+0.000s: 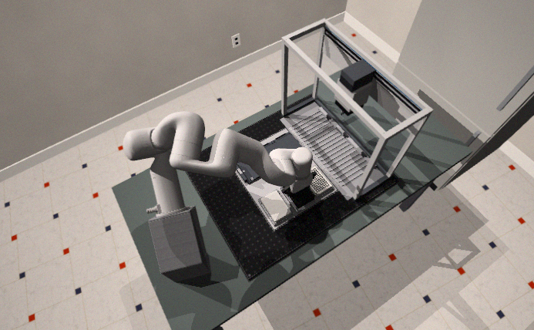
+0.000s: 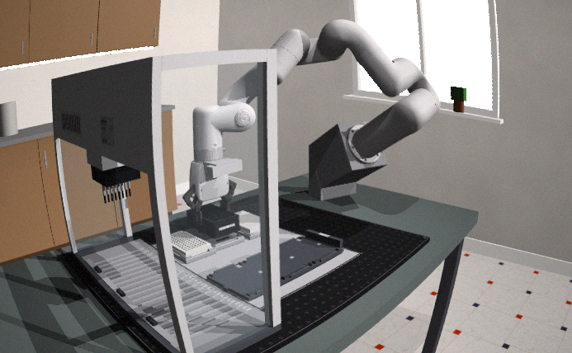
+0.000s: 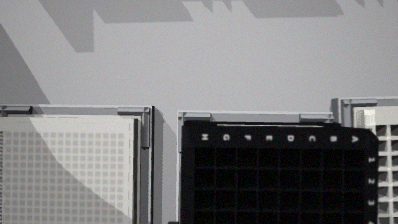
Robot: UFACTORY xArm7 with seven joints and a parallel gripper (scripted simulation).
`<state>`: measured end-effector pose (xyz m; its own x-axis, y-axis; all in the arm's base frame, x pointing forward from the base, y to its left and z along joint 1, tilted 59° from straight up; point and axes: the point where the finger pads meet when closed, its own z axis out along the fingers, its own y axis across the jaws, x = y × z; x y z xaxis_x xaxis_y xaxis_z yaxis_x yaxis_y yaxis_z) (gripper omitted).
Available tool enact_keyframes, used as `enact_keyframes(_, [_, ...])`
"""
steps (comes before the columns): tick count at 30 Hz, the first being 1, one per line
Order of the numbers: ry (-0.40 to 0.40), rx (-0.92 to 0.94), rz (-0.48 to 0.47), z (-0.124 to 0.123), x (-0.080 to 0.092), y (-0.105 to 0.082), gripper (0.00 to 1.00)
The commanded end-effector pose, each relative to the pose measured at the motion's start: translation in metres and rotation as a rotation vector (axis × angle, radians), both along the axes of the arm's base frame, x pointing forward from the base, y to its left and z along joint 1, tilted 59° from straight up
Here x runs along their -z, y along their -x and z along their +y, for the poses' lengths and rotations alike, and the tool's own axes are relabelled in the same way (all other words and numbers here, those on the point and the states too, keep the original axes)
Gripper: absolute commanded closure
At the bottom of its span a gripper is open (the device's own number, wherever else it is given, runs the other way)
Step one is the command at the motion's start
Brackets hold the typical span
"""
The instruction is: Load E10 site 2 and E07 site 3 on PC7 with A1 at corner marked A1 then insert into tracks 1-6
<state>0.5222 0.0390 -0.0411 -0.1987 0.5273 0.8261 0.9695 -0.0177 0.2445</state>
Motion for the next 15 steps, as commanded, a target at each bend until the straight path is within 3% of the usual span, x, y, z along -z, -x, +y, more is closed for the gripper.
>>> enact_keyframes(1, [0.002,0.004,-0.002,-0.002,-0.001,-0.001,1.0])
enact_keyframes(15, [0.002,0.004,-0.002,-0.019,-0.011,0.002,1.0])
